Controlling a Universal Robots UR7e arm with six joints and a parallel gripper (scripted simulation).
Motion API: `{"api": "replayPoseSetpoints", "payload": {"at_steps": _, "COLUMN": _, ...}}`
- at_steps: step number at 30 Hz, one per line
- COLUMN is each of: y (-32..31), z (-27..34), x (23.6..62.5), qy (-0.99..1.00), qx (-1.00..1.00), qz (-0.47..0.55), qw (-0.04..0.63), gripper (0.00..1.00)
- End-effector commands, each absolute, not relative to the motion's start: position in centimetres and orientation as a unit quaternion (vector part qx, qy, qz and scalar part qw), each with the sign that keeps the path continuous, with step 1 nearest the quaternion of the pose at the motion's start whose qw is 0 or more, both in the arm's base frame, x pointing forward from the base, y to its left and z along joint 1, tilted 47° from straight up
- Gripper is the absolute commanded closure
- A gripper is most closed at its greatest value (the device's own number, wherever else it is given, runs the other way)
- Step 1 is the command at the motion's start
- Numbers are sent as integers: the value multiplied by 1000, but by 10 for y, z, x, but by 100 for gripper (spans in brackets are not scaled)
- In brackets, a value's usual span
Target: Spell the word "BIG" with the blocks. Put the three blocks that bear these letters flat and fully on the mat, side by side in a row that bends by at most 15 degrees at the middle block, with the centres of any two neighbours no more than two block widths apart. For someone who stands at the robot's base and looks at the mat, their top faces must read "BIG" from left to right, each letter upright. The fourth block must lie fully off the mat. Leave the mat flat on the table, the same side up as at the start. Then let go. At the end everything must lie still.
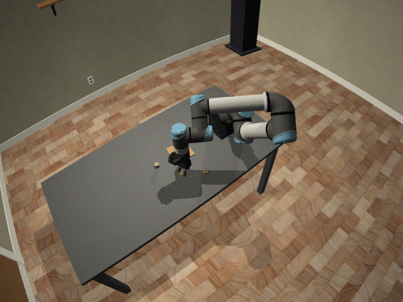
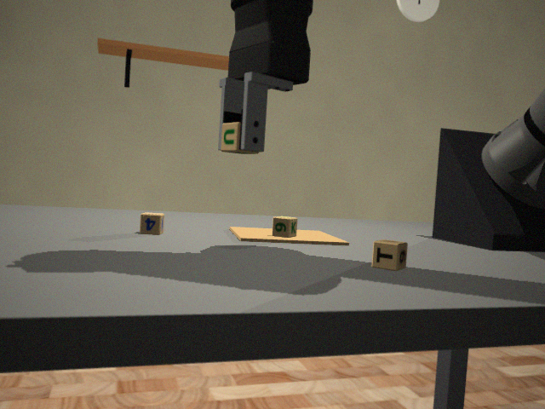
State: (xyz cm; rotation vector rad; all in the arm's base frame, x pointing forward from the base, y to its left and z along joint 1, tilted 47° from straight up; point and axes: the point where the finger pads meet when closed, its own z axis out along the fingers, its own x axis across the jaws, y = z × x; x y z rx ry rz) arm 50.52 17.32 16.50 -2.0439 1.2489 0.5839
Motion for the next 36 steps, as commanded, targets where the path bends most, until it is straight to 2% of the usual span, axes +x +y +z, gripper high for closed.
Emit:
{"api": "replayPoseSetpoints", "payload": {"at_steps": 1, "y": 172, "z": 165, "x": 505, "qy": 478, "qx": -782, "qz": 224, "qw": 332, "gripper": 51}}
{"api": "replayPoseSetpoints", "payload": {"at_steps": 15, "y": 163, "z": 155, "x": 504, "qy": 509, "qx": -763, "qz": 237, "qw": 322, "gripper": 51}}
{"api": "replayPoseSetpoints", "payload": {"at_steps": 36, "y": 106, "z": 101, "x": 495, "qy": 683, "qx": -615, "qz": 303, "qw": 251, "gripper": 51}}
